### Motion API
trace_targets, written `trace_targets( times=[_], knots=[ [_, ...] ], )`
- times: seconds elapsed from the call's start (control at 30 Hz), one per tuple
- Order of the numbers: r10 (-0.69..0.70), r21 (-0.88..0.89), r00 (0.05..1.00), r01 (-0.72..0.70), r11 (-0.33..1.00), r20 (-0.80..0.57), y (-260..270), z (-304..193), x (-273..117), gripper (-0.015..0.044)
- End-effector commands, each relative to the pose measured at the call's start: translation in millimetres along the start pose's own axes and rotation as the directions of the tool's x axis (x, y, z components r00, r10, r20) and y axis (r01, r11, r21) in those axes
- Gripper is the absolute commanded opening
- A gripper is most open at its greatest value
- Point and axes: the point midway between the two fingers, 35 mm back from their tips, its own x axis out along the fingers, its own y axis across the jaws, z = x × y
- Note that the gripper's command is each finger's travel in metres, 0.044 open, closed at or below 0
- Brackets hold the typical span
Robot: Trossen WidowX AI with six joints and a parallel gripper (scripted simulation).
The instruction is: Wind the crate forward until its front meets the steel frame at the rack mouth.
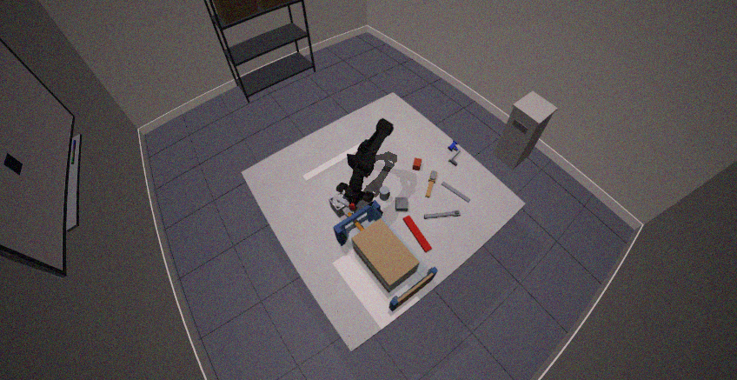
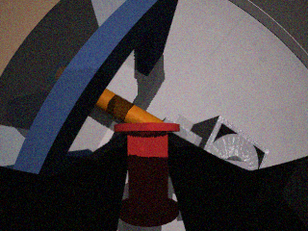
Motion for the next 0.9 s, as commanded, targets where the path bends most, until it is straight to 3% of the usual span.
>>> trace_targets(
  times=[0.0,0.87],
  knots=[
    [0.006,0.016,0.998,-0.005,1.000,-0.069,1.5,-26.1,5.7,0.0000],
    [0.005,0.017,0.997,-0.004,1.000,-0.072,-7.9,-61.2,-13.0,0.0000]
  ],
)
